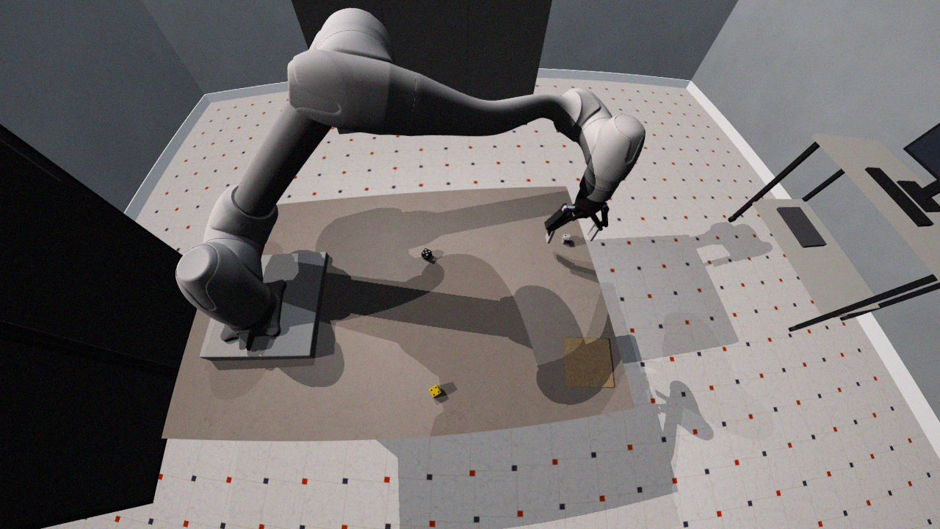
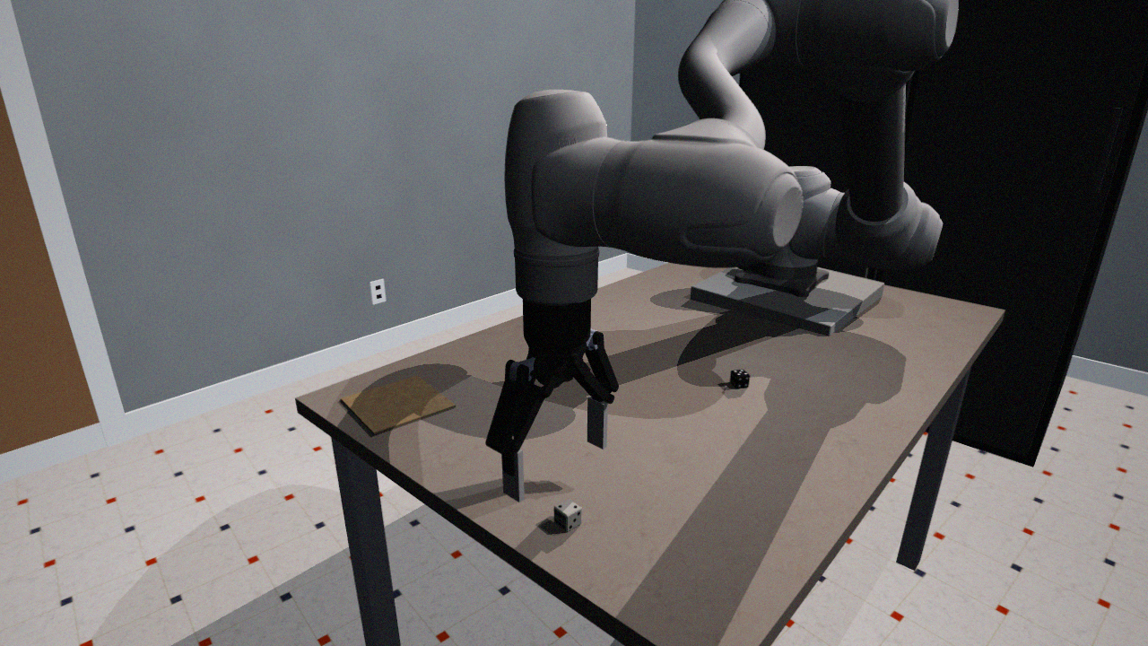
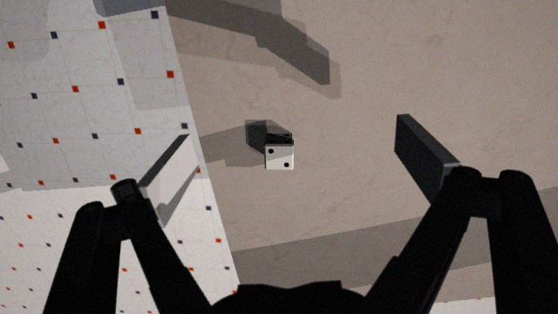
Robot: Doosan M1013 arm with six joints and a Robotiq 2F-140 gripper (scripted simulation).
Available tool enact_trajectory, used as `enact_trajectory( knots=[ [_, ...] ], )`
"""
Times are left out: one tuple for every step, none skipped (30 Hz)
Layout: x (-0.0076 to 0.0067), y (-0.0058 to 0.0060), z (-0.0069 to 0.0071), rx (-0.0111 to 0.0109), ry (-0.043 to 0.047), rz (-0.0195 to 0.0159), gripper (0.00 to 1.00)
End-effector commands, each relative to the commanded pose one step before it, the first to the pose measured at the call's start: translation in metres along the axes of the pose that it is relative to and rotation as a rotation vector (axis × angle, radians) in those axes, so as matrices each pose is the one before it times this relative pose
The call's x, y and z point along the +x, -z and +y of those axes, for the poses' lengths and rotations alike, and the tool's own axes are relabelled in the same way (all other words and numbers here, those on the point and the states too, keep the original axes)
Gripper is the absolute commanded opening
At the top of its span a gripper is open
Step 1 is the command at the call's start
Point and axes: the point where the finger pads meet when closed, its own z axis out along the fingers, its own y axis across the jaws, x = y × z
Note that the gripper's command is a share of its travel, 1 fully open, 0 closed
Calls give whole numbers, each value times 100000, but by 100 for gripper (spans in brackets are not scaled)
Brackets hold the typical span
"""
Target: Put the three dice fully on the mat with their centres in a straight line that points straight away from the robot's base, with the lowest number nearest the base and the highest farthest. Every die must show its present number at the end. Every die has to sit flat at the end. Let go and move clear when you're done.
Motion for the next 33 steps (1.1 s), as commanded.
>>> enact_trajectory(
  knots=[
    [-21,170,-49,189,-7,-72,100],
    [0,0,0,0,0,0,100],
    [0,0,0,0,0,0,100],
    [0,0,0,0,0,0,100],
    [0,0,0,0,0,0,100],
    [0,0,0,0,0,0,100],
    [0,0,0,0,0,0,100],
    [0,0,0,0,0,0,100],
    [0,0,0,0,0,0,100],
    [0,0,0,0,0,0,100],
    [0,0,0,0,0,0,100],
    [0,0,0,0,0,0,100],
    [0,0,0,0,0,0,100],
    [0,0,0,0,0,0,100],
    [0,0,0,0,0,0,100],
    [0,6,0,0,0,0,100],
    [0,42,0,0,0,0,100],
    [0,105,0,0,0,0,100],
    [0,186,1,0,0,0,100],
    [0,276,0,0,0,0,100],
    [0,369,0,0,0,0,100],
    [0,458,0,0,0,0,100],
    [0,0,0,0,0,0,100],
    [0,0,0,0,0,0,100],
    [0,539,0,0,0,0,100],
    [0,607,0,0,0,0,100],
    [0,659,0,0,0,0,100],
    [0,693,0,0,0,0,100],
    [0,707,0,0,0,0,100],
    [0,701,0,0,0,0,100],
    [0,677,0,0,0,0,100],
    [0,635,0,0,0,0,100],
    [0,576,0,0,0,0,100]
  ],
)
